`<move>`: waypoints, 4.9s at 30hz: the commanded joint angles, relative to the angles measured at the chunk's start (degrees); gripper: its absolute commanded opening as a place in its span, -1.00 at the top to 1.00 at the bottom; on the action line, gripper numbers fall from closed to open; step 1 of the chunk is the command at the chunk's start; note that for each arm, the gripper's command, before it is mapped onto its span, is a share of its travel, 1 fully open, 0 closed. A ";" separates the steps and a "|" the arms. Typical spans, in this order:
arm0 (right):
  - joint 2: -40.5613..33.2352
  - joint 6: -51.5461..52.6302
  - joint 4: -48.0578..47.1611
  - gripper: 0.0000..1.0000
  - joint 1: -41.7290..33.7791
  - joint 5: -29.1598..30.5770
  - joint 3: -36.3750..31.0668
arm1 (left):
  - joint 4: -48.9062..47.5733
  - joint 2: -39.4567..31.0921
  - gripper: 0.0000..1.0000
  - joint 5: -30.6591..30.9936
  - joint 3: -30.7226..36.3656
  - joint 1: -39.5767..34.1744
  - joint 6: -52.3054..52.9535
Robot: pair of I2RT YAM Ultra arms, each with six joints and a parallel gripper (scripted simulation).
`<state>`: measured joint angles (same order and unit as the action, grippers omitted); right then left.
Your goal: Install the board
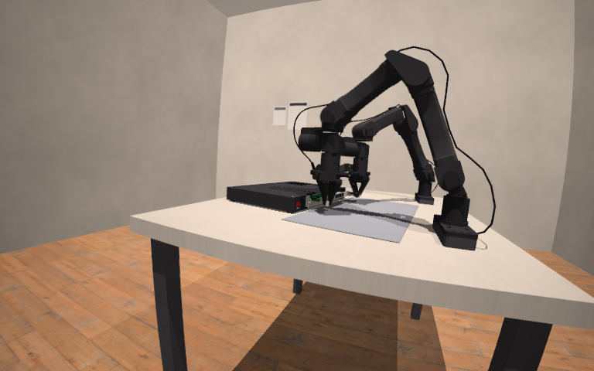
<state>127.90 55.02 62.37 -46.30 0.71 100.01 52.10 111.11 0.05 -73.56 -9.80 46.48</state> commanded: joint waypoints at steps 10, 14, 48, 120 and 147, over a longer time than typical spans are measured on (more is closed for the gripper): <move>-0.77 0.30 -0.31 0.62 0.88 -0.01 0.30 | -1.21 -1.36 0.93 -0.07 0.72 0.13 0.01; -1.34 0.77 -0.62 0.67 0.46 -0.01 0.24 | -1.18 -0.76 0.93 -0.09 -0.01 0.28 1.22; -3.03 -16.82 -1.91 0.93 1.34 0.79 -3.18 | 1.29 2.59 0.93 -0.17 -4.74 1.61 29.89; -4.62 -71.78 -3.97 0.93 5.24 1.45 -5.90 | 1.45 3.61 0.93 -0.14 -6.43 1.55 41.14; -3.82 -93.16 -2.80 0.93 6.77 1.24 -4.29 | 1.45 3.61 0.93 -0.14 -6.43 1.55 41.14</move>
<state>124.29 -33.78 58.81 -40.18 1.67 94.04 52.71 114.91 -0.45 -79.00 -8.29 87.37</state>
